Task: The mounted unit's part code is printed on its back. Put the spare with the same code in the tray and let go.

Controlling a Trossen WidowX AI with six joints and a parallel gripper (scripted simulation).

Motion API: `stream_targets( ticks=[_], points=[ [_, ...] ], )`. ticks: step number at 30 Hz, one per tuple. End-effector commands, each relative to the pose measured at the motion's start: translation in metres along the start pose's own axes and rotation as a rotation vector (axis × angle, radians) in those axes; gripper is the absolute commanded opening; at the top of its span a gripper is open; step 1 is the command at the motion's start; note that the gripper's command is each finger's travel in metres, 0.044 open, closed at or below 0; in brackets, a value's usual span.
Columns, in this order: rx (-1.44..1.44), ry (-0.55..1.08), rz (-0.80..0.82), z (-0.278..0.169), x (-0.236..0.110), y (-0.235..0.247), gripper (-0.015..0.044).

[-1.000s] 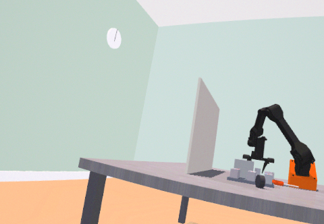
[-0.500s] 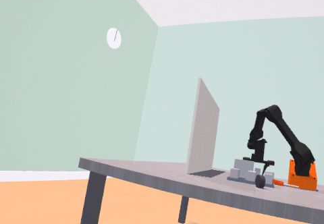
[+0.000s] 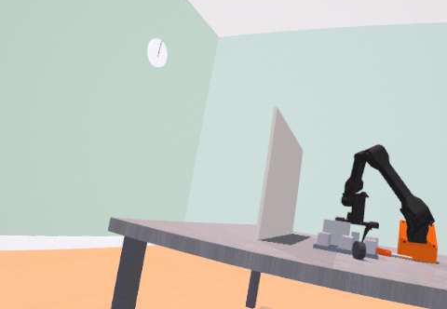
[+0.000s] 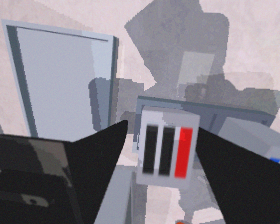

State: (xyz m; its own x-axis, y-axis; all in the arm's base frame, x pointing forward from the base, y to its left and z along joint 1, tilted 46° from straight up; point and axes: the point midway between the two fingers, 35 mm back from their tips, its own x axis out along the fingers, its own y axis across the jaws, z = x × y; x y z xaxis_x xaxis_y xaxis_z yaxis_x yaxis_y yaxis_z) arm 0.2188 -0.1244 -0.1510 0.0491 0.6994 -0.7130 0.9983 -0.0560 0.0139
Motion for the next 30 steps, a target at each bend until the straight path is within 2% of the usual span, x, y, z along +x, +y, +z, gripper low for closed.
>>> stream_targets(
  ticks=[1, 12, 18, 25, 28, 30],
  points=[
    [0.005, 0.004, 0.001, -0.0007, 0.0013, -0.0007, 0.0300],
    [0.005, 0.004, 0.001, -0.0007, 0.0013, -0.0007, 0.0300],
    [0.001, 0.000, 0.000, 0.0000, 0.0001, -0.0001, 0.0142],
    [0.001, 0.000, 0.000, 0.0000, 0.0001, -0.0001, 0.0096],
    [0.001, 0.000, 0.000, 0.0000, 0.0001, -0.0001, 0.0017],
    [0.001, 0.000, 0.000, 0.0000, 0.0001, -0.0001, 0.0000]
  ],
)
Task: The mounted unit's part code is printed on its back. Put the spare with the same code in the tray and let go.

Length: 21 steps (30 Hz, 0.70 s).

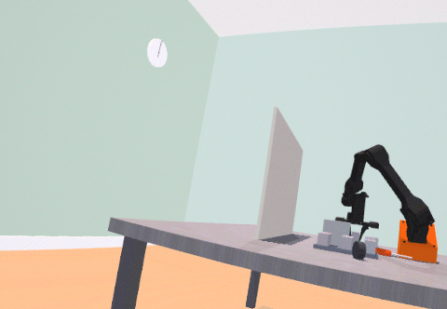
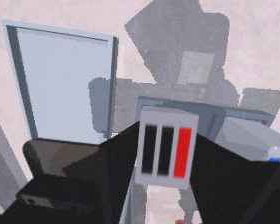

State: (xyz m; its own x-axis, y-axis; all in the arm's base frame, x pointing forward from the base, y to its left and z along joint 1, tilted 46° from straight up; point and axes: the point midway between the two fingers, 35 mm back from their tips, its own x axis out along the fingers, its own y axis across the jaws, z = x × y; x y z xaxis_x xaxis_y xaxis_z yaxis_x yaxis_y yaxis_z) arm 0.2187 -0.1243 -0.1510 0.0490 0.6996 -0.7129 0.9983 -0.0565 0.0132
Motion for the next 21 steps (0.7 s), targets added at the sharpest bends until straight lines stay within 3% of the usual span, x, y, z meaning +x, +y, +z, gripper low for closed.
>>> stream_targets(
  ticks=[1, 8, 17, 21],
  points=[
    [0.000, 0.000, 0.000, 0.000, 0.000, 0.000, 0.0000],
    [0.000, 0.000, 0.000, 0.000, -0.005, 0.001, 0.0000],
    [0.005, 0.000, 0.000, 0.001, -0.074, 0.000, 0.0000],
    [0.005, 0.001, 0.000, 0.000, -0.079, -0.001, 0.0000]
  ],
)
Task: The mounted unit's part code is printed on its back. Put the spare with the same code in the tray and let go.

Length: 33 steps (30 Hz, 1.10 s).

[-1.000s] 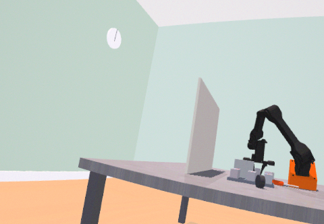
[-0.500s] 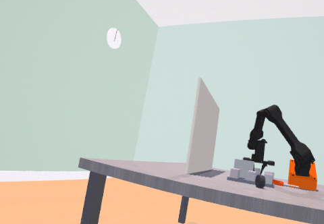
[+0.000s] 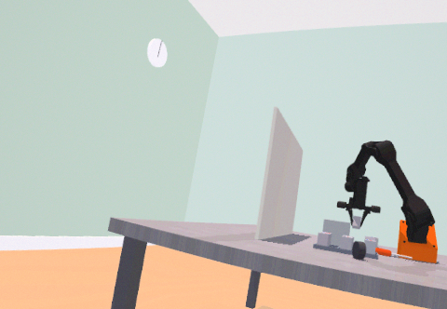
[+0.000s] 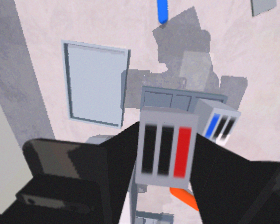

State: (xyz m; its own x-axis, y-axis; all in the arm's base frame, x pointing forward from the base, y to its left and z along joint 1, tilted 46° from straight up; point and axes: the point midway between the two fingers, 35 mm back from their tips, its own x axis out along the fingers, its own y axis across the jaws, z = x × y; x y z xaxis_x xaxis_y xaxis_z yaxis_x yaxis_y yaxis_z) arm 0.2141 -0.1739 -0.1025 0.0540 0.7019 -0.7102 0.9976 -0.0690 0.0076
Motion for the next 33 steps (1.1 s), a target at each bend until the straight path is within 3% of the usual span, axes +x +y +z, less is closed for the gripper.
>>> stream_targets(
  ticks=[1, 9, 24, 33],
  points=[
    [-0.007, -0.003, -0.005, -0.001, -0.010, 0.000, 0.0000],
    [-0.001, 0.004, -0.006, -0.002, -0.007, -0.001, 0.0000],
    [-0.006, -0.005, -0.006, -0.002, -0.080, -0.001, 0.0000],
    [-0.004, -0.006, -0.005, 0.001, -0.084, 0.007, 0.0000]
  ],
)
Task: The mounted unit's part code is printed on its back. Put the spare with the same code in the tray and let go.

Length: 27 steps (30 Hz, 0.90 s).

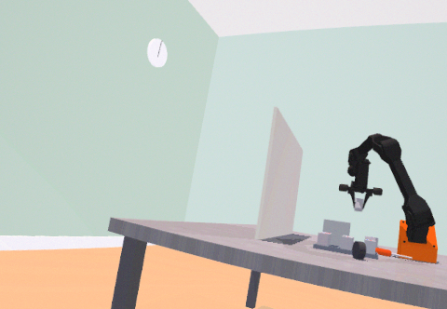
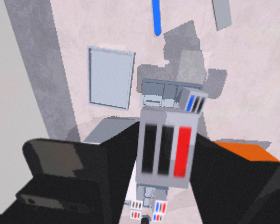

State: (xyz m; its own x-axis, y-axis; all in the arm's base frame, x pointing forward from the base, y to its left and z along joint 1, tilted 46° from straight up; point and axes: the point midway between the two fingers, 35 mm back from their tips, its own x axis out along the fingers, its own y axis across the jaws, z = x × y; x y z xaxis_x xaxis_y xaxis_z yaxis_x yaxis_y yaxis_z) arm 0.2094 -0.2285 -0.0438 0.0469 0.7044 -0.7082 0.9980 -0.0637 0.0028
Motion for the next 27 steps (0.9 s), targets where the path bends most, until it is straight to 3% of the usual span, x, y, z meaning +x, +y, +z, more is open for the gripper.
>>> stream_targets(
  ticks=[1, 27],
  points=[
    [-0.003, -0.009, 0.003, 0.004, -0.005, 0.010, 0.0000],
    [0.014, -0.011, 0.017, 0.015, -0.005, 0.094, 0.0000]
  ],
)
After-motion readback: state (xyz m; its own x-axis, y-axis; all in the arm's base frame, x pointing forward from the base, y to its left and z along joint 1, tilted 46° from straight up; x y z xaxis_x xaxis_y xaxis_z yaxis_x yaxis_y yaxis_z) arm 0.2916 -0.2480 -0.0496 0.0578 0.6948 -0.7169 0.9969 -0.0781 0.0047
